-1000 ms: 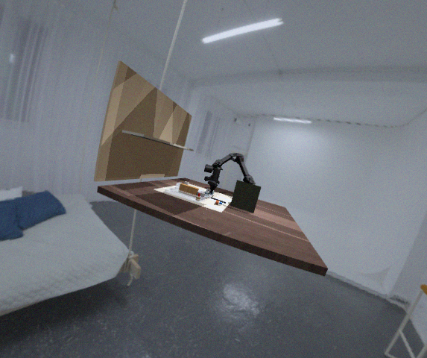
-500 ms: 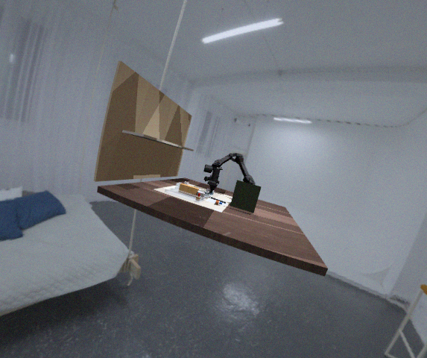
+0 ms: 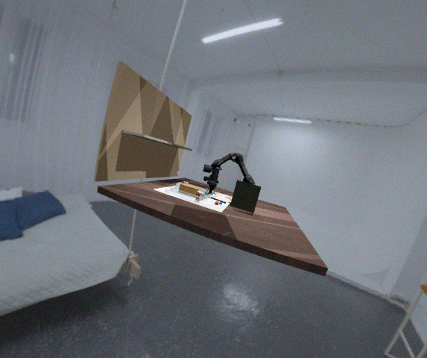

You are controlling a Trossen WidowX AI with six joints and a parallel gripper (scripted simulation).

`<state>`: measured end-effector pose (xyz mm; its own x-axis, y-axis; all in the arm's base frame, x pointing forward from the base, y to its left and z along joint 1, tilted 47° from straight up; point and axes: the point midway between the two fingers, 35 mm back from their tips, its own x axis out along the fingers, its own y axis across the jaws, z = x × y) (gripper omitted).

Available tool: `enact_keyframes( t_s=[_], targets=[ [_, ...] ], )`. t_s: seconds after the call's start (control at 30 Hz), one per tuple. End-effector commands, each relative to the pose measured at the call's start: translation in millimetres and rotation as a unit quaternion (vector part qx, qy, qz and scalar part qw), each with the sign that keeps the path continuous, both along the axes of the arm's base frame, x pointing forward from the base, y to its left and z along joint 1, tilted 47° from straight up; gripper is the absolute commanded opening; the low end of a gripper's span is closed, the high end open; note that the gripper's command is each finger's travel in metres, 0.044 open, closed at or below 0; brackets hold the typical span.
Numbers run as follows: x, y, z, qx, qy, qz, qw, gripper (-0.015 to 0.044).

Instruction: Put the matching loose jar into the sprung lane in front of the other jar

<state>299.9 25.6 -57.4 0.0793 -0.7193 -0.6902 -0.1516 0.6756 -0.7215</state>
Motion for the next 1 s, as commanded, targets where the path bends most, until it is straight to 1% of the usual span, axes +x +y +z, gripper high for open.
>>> enact_keyframes(
  t_s=[0.0,0.97],
  targets=[
    [12,3,2,0.003,-0.016,0.002,1.0,0.0],
    [24,5,3,0.003,-0.016,0.002,1.0,0.0]
  ],
)
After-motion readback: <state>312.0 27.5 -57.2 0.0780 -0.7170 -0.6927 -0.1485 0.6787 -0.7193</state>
